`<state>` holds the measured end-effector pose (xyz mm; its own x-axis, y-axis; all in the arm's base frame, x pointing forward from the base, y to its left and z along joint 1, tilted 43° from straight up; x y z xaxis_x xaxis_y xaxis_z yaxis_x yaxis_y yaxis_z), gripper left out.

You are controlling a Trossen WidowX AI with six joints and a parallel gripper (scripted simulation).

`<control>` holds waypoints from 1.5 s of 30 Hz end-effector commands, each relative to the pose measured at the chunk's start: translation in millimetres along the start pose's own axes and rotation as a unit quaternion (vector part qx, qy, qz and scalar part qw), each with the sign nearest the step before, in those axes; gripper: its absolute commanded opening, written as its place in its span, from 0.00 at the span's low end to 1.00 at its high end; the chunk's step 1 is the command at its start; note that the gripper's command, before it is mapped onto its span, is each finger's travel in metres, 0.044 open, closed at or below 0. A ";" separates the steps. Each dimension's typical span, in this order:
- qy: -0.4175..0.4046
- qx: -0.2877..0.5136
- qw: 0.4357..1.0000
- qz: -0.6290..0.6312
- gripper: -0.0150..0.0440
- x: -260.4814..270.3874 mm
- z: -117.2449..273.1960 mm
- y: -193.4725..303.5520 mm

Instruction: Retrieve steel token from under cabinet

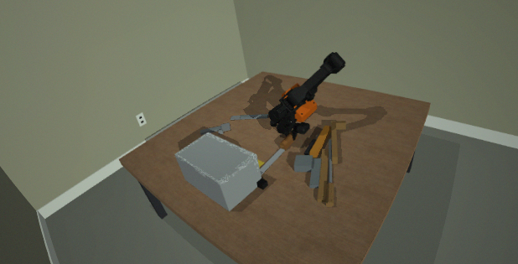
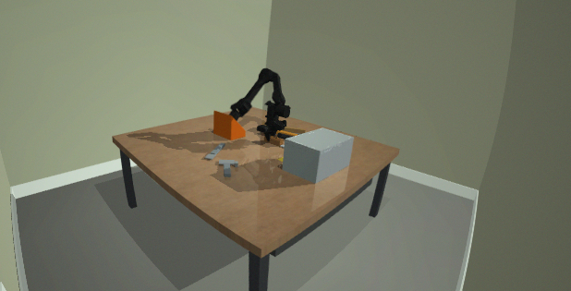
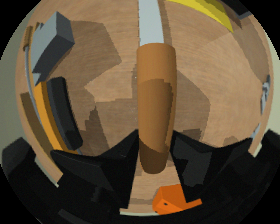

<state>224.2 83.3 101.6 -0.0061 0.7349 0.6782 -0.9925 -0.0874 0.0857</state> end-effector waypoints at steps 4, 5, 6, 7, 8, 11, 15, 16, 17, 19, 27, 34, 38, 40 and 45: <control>-0.001 -0.001 1.000 0.030 0.25 0.5 0.6 -0.4; -0.001 -0.001 0.999 0.034 0.25 0.6 0.7 -0.4; -0.001 -0.001 0.999 0.038 0.25 0.6 0.7 -0.4; -0.001 -0.001 0.999 0.041 0.25 0.6 0.8 -0.4; -0.001 -0.001 0.999 0.045 0.25 0.6 0.8 -0.4; -0.001 -0.001 0.998 0.057 0.25 0.6 0.9 -0.5; -0.001 0.000 0.997 0.072 0.25 0.6 1.0 -0.5; -0.001 0.000 0.997 0.076 0.25 0.7 1.0 -0.5; -0.001 0.000 0.997 0.080 0.25 0.7 1.1 -0.5; -0.001 0.000 0.996 0.088 0.25 0.7 1.1 -0.5; -0.001 0.000 0.993 0.119 0.25 0.8 1.3 -0.6; -0.001 0.000 0.989 0.146 0.25 0.8 1.5 -0.7; -0.001 0.000 0.987 0.162 0.25 0.9 1.6 -0.7; -0.001 0.000 0.985 0.170 0.25 0.9 1.7 -0.7; -0.001 0.000 0.982 0.189 0.25 1.0 1.8 -0.8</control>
<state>224.3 82.8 102.6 -0.3476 0.6582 0.6679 -0.9292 -0.3371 -0.1514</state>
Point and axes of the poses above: the point midway between the two fingers, 35 mm back from their tips, its own z axis back along the fingers, its own x axis across the jaws, y = z × x, the point moved 9 cm from there along z, back along the fingers, and after that the axes turned 11 degrees about -z, right-handed, at the moved point
